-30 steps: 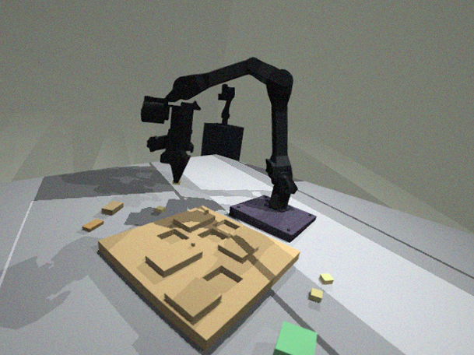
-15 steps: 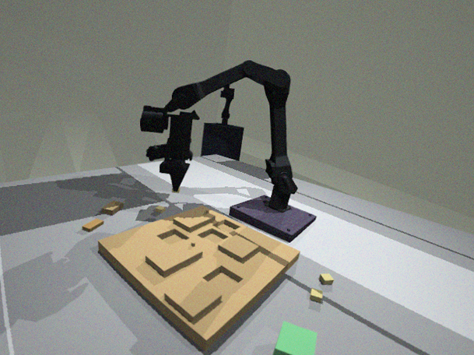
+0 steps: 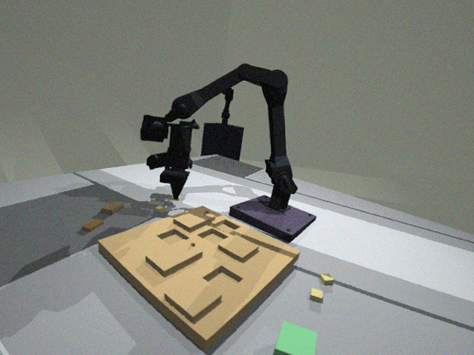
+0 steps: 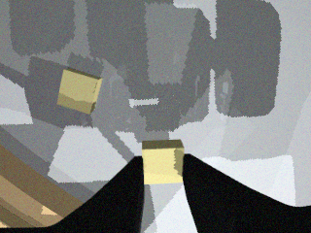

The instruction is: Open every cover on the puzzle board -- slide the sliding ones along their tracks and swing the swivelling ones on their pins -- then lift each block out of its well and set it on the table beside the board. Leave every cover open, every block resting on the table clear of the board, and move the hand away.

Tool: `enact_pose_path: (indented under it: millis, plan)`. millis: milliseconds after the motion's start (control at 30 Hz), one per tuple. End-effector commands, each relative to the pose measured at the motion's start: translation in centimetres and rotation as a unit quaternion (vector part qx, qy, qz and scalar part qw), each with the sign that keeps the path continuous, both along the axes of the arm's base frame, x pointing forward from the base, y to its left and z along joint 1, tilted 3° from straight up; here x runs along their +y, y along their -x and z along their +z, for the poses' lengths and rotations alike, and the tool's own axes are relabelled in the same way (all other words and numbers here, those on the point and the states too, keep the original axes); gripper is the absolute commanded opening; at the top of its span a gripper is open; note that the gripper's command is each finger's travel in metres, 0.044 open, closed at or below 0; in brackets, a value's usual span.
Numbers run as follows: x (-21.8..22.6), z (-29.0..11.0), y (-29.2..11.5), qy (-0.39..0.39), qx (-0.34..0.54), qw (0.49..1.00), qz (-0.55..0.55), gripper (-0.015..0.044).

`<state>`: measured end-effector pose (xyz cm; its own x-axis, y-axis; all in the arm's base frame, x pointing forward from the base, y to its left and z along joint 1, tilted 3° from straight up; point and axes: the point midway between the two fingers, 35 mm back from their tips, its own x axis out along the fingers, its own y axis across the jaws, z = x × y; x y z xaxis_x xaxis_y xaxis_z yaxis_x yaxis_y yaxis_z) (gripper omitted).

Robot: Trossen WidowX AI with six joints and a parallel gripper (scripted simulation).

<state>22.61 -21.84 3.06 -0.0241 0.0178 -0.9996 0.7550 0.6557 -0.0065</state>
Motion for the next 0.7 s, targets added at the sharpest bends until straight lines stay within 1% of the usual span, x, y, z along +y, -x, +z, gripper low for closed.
enact_pose_path:
  millis: [0, 400, 667]
  plan:
    - [0.0, -0.6, 0.2, 0.002, 0.002, 1.0, 0.003, 0.008]
    - [0.2, -2.3, 0.4, 0.001, 0.002, 1.0, 0.003, 0.008]
    - [0.3, -2.0, 0.3, -0.001, 0.001, 1.0, 0.0, 0.029]
